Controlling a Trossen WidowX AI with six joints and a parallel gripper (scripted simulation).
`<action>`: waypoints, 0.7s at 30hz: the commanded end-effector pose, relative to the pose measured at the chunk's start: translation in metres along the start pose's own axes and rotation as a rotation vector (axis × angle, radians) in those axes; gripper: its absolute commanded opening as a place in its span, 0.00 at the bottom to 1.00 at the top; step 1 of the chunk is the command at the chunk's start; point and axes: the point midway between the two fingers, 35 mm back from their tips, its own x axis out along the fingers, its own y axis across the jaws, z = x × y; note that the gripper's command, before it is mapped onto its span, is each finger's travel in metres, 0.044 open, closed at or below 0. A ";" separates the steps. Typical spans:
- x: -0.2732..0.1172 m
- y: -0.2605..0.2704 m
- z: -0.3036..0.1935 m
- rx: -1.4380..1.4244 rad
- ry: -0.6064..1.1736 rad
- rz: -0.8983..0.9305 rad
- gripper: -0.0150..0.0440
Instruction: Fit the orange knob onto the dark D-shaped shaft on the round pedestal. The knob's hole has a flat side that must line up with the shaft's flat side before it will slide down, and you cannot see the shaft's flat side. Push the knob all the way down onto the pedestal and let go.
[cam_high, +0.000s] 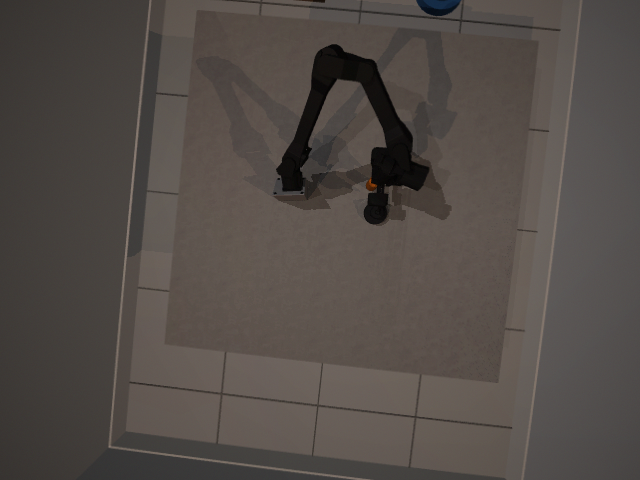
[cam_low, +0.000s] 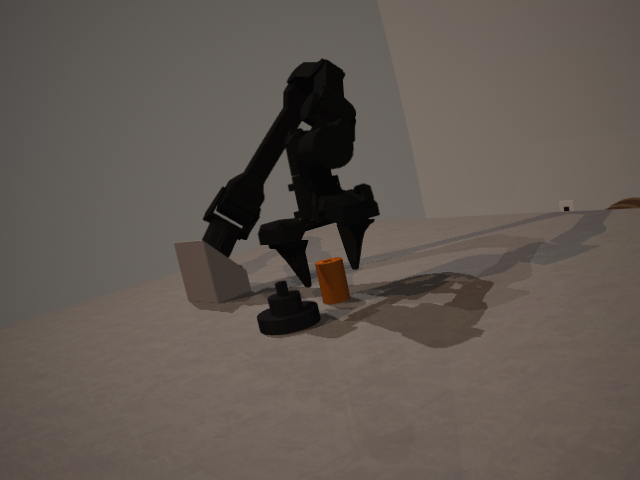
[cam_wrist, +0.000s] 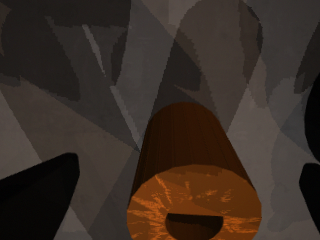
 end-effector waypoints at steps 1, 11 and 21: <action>0.008 0.000 -0.001 0.007 0.001 0.006 1.00; 0.024 0.001 -0.003 0.007 0.002 0.009 1.00; 0.026 0.001 -0.003 0.007 0.002 0.010 0.69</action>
